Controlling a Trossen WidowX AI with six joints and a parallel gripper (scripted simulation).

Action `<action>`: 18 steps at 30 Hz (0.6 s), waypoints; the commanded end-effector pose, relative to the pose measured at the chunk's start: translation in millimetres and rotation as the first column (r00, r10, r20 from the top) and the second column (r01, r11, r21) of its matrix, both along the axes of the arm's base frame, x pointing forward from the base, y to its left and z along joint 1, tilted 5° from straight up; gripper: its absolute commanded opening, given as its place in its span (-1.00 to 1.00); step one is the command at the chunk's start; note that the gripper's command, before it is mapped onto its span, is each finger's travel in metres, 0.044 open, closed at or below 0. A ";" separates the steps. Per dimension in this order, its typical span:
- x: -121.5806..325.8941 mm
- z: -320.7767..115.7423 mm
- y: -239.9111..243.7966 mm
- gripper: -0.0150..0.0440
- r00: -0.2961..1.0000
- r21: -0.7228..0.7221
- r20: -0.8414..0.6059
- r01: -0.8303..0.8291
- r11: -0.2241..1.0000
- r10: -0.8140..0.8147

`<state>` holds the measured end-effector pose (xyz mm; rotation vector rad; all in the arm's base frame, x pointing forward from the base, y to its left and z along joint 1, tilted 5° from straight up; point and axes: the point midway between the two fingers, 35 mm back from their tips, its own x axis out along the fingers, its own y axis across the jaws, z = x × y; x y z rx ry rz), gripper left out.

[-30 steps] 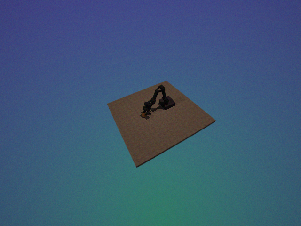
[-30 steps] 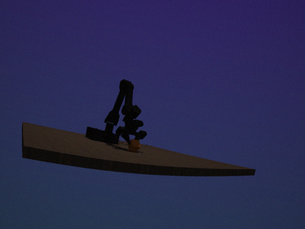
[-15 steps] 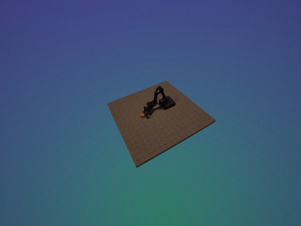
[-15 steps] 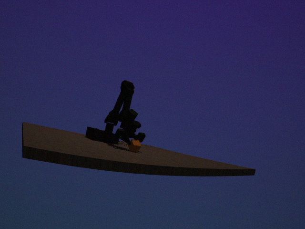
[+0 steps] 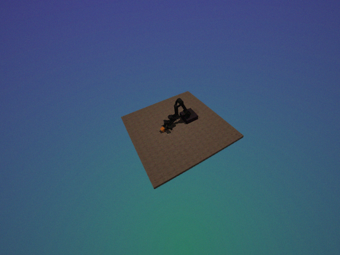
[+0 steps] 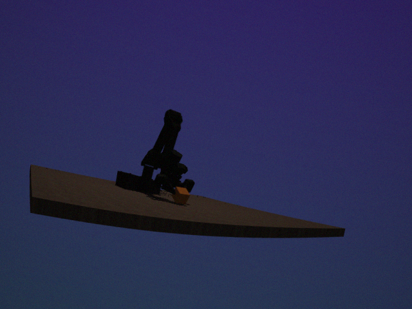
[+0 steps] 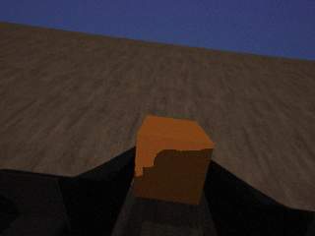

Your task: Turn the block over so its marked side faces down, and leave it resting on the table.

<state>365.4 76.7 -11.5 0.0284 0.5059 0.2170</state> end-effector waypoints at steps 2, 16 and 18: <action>-0.4 1.6 -0.8 -0.49 1.000 0.003 0.012 0.006 1.000 -0.006; -0.4 1.6 -0.8 0.04 1.000 0.003 0.012 0.006 1.000 -0.006; -0.4 1.6 -0.8 0.22 1.000 0.003 0.012 0.006 1.000 -0.006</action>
